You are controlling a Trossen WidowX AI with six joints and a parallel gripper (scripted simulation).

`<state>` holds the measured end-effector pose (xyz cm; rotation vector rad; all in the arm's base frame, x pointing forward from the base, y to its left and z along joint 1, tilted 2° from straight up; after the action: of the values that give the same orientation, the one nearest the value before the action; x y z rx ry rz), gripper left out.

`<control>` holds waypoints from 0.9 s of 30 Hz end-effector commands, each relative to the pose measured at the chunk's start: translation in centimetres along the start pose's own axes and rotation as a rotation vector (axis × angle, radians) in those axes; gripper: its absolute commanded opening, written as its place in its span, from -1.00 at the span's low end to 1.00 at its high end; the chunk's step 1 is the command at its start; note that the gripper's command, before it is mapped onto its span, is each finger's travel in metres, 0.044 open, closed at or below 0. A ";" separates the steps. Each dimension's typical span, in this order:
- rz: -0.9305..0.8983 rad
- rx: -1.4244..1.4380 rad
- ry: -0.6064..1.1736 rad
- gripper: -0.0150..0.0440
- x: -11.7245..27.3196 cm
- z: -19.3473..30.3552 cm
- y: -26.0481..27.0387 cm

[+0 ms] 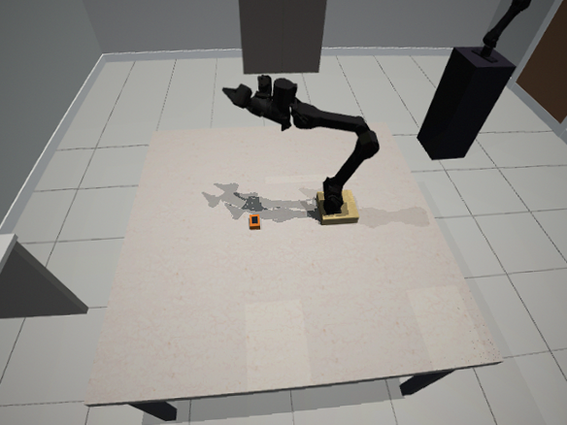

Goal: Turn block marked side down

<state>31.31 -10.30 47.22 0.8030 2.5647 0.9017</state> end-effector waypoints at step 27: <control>0.024 0.976 1.753 1.00 9.2 32.7 -14.3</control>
<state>33.93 0.92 13.68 0.1149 4.5715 0.1135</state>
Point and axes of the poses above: the point midway between the two fingers, 35 mm back from their tips, its own x axis back along the fingers, its own y axis across the jaws, z = x × y, the point moved 3 cm from there along x, back along the fingers, and after that the axes turned 3 degrees about x, right-handed, at the moved point
